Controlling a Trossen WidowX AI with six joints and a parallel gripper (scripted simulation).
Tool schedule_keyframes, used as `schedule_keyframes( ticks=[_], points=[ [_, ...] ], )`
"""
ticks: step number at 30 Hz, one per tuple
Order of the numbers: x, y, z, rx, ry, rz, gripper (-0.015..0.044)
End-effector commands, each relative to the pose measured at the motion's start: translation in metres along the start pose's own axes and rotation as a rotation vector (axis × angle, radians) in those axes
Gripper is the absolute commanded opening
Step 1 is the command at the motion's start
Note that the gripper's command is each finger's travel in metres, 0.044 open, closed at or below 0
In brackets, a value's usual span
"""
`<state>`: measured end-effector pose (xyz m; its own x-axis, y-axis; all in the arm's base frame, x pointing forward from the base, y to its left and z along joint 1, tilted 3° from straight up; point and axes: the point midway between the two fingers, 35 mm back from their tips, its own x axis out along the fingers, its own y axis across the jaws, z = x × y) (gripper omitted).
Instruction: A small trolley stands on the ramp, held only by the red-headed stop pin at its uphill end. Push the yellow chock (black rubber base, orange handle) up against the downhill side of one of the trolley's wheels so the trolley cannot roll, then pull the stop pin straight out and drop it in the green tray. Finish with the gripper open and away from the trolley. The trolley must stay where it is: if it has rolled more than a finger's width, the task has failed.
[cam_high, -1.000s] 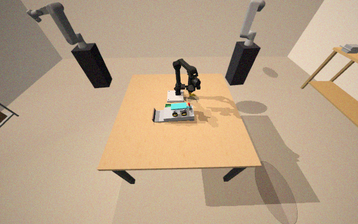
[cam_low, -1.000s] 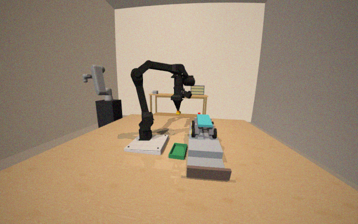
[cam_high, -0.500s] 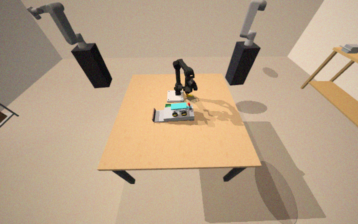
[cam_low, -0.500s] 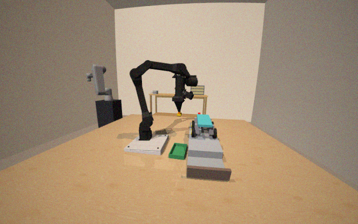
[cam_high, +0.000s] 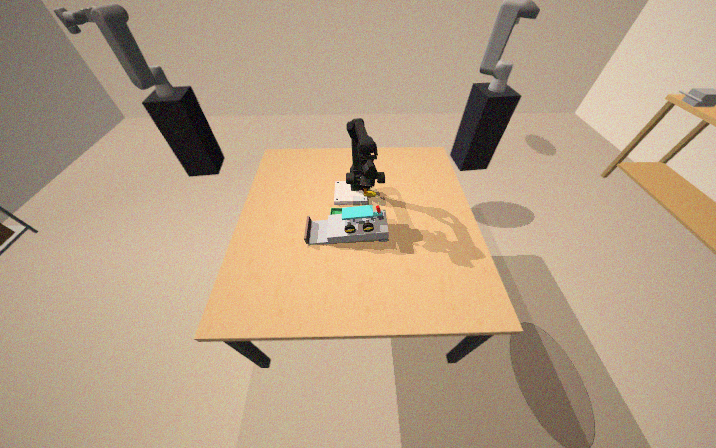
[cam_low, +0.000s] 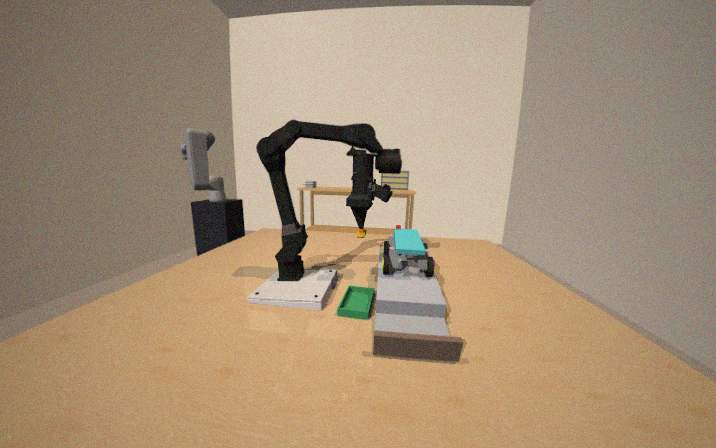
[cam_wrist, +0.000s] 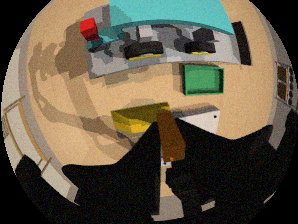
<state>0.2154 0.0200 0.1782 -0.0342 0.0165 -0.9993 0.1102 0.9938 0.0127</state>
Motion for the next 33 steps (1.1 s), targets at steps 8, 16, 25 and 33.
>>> schedule_keyframes(
  ticks=[8,16,25,33],
  points=[
    [0.002,-0.038,0.009,-0.005,-0.002,-0.008,0.0000],
    [0.003,-0.067,0.016,-0.005,-0.003,-0.011,0.0000],
    [0.005,-0.098,0.023,-0.005,-0.003,-0.014,0.0000],
    [0.006,-0.129,0.030,-0.005,-0.004,-0.017,0.0000]
  ],
)
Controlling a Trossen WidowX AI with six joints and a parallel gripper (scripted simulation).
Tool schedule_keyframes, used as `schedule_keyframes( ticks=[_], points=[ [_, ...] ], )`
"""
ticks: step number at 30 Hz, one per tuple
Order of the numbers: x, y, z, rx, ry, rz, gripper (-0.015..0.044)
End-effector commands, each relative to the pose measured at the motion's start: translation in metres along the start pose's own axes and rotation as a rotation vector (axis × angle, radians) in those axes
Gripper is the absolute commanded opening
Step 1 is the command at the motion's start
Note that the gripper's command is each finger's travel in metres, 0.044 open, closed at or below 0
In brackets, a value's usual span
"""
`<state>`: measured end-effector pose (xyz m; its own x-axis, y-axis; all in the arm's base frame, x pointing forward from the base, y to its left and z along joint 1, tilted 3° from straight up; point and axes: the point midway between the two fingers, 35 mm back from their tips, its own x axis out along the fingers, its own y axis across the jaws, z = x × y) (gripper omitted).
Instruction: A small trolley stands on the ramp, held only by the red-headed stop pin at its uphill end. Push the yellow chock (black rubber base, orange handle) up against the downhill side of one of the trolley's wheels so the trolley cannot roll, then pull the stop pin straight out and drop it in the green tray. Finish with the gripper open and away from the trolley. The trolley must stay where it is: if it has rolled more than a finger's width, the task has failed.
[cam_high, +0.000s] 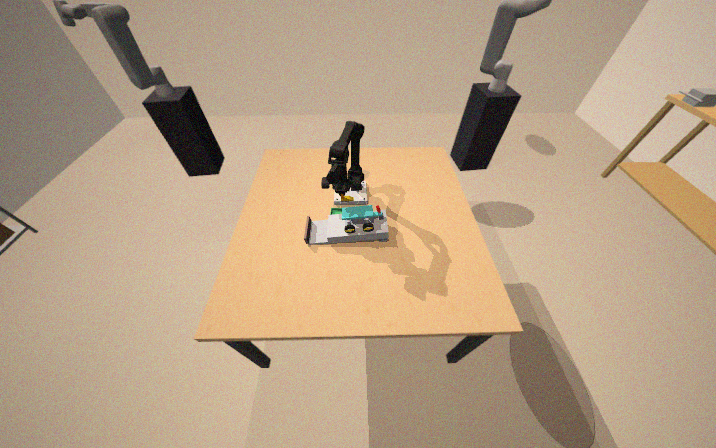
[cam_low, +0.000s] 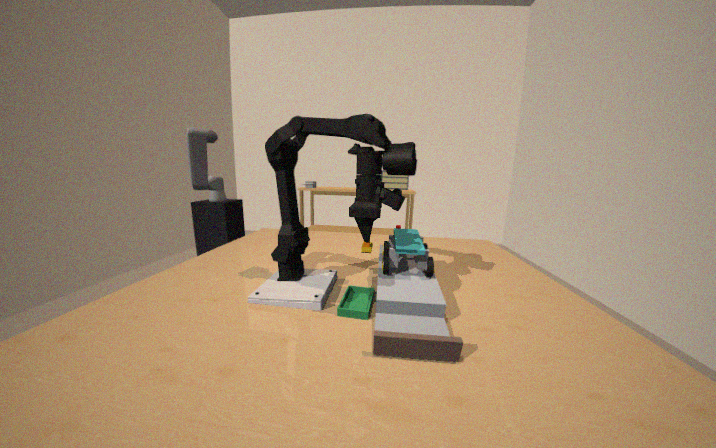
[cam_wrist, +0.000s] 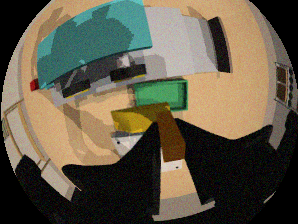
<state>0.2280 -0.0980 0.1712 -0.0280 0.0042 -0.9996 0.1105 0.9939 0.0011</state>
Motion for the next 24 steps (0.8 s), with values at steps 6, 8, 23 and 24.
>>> schedule_keyframes(
  ticks=[6,8,23,24],
  points=[
    [0.003,-0.036,0.010,-0.005,0.003,-0.007,0.0000],
    [0.004,-0.043,0.012,-0.005,0.003,-0.008,0.0000],
    [0.007,-0.076,0.021,-0.005,0.003,0.104,0.0000],
    [0.007,-0.076,0.021,-0.005,0.003,0.108,0.0000]
  ],
)
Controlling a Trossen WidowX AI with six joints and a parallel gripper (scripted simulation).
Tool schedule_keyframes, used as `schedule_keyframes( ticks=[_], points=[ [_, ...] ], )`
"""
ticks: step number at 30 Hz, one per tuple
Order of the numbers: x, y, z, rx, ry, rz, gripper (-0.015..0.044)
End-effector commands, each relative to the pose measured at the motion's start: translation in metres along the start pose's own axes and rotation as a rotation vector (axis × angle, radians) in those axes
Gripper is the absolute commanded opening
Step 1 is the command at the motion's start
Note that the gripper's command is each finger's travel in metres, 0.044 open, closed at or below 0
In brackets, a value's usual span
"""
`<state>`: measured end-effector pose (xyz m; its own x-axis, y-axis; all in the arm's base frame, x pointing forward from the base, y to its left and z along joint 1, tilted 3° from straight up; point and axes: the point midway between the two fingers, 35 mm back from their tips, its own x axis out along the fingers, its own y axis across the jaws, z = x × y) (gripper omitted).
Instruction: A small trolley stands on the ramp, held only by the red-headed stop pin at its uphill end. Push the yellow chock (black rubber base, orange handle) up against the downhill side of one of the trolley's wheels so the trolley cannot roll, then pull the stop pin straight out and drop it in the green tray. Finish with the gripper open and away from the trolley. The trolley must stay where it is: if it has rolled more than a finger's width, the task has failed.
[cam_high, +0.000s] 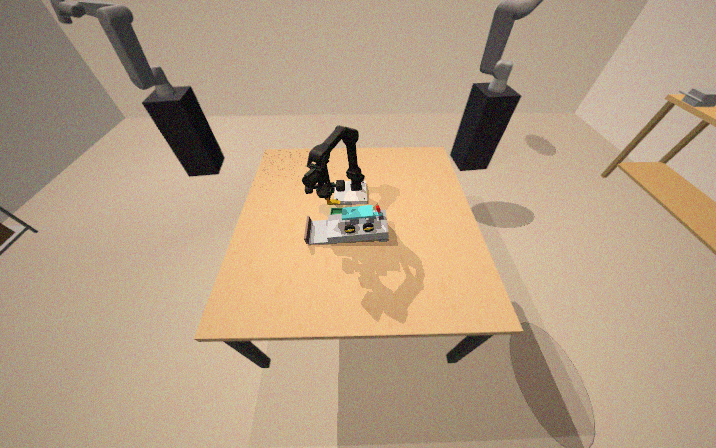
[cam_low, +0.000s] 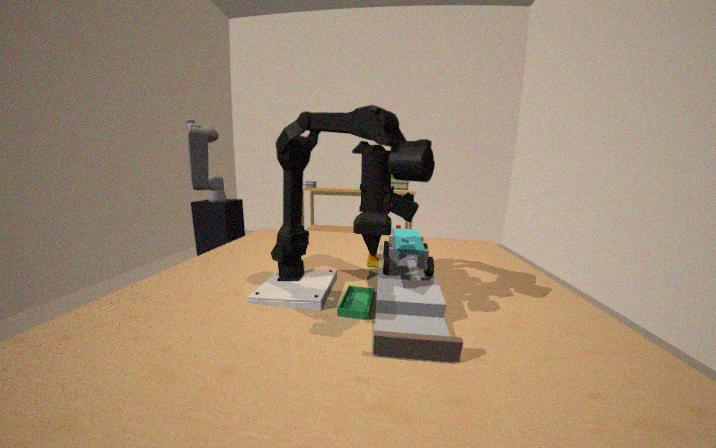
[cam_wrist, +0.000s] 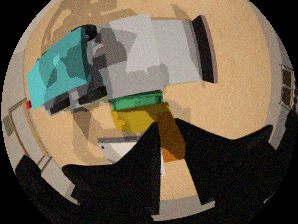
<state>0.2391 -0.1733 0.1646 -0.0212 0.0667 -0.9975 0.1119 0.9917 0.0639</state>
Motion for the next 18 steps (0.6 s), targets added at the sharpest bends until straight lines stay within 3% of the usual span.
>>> schedule_keyframes(
  ticks=[1,18],
  points=[
    [0.001,-0.002,0.001,-0.005,0.003,0.045,0.0000],
    [0.008,-0.005,0.031,-0.005,0.000,0.045,0.0000]
  ],
)
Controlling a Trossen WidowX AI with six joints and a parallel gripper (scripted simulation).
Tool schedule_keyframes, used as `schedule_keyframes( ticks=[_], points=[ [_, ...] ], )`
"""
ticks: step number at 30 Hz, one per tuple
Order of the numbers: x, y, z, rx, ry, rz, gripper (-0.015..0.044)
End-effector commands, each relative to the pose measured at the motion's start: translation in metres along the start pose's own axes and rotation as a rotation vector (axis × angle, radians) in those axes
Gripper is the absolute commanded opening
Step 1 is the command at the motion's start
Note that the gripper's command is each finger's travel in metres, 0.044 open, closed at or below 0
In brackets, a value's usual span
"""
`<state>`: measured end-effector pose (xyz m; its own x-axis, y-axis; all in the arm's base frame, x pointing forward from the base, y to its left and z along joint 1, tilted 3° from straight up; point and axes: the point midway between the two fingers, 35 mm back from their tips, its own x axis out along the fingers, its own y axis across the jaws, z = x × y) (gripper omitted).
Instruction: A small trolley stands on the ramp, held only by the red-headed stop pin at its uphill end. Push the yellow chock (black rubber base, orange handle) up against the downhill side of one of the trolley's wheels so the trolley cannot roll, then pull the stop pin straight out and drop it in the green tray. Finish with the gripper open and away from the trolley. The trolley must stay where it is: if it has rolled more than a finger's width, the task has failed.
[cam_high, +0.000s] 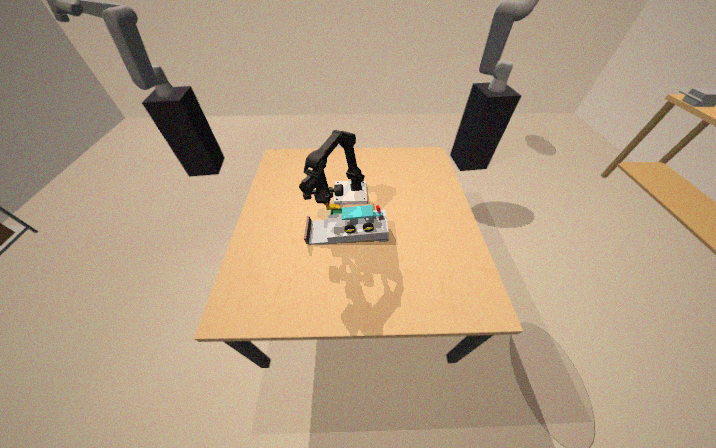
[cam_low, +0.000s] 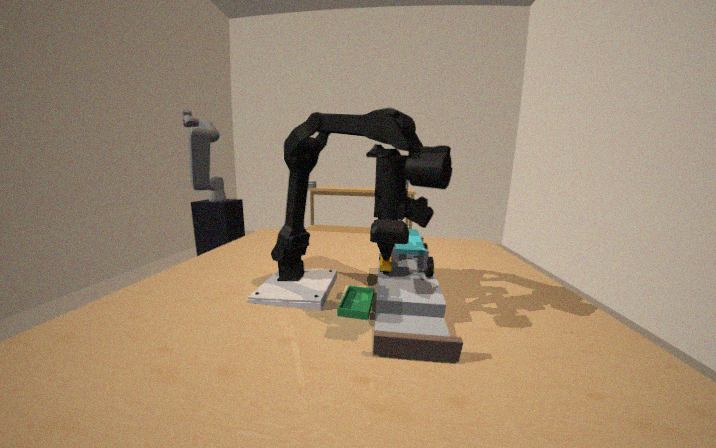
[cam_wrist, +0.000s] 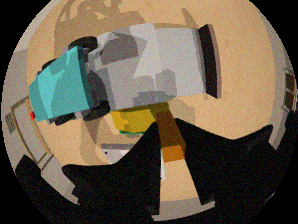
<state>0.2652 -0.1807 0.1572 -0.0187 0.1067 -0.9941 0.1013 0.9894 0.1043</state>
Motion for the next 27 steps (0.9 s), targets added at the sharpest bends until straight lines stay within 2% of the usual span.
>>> schedule_keyframes(
  ticks=[1,27],
  points=[
    [0.003,-0.001,0.004,0.007,-0.002,0.005,0.0000],
    [0.061,-0.001,0.004,0.006,-0.002,0.005,0.0000]
  ],
)
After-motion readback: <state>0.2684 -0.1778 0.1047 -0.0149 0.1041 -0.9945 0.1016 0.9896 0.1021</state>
